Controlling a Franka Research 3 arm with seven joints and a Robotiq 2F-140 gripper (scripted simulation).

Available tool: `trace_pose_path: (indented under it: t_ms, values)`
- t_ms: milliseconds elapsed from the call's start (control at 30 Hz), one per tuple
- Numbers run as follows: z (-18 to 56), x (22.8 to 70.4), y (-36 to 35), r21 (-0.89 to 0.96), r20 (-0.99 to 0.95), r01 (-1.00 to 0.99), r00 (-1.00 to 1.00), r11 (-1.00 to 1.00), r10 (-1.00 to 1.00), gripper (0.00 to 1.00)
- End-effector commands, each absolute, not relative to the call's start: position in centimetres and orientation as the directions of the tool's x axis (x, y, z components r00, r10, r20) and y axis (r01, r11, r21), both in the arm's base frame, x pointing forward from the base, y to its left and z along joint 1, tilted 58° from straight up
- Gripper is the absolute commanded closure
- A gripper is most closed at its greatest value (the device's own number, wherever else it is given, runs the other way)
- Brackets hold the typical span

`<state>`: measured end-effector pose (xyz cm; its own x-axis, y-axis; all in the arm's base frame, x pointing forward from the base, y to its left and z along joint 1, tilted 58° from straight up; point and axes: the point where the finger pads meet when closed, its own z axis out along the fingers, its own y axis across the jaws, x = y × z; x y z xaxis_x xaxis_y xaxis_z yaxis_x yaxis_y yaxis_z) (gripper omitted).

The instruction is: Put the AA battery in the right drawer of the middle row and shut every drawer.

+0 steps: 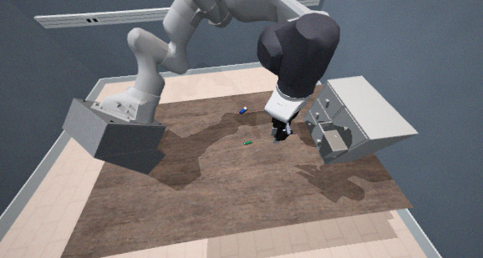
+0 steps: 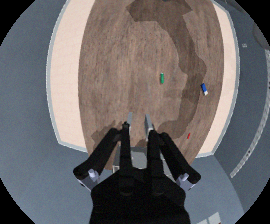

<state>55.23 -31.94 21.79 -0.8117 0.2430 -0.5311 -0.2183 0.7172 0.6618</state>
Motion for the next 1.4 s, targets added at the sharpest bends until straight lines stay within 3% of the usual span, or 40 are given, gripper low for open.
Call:
trace_pose_path:
  t_ms: [0,300,633,1367]
  values:
    - [21.1,56.5,-28.5,0.645,-0.566,-0.260,-0.794,0.719,0.220,0.72]
    - [18.5,57.2,-20.2,0.616,-0.609,-0.312,-0.771,0.724,0.186,0.72]
    - [14.5,54.8,-11.8,0.578,-0.623,-0.338,-0.771,0.743,0.133,0.72]
    - [13.7,54.1,-10.4,0.570,-0.622,-0.341,-0.774,0.748,0.121,0.74]
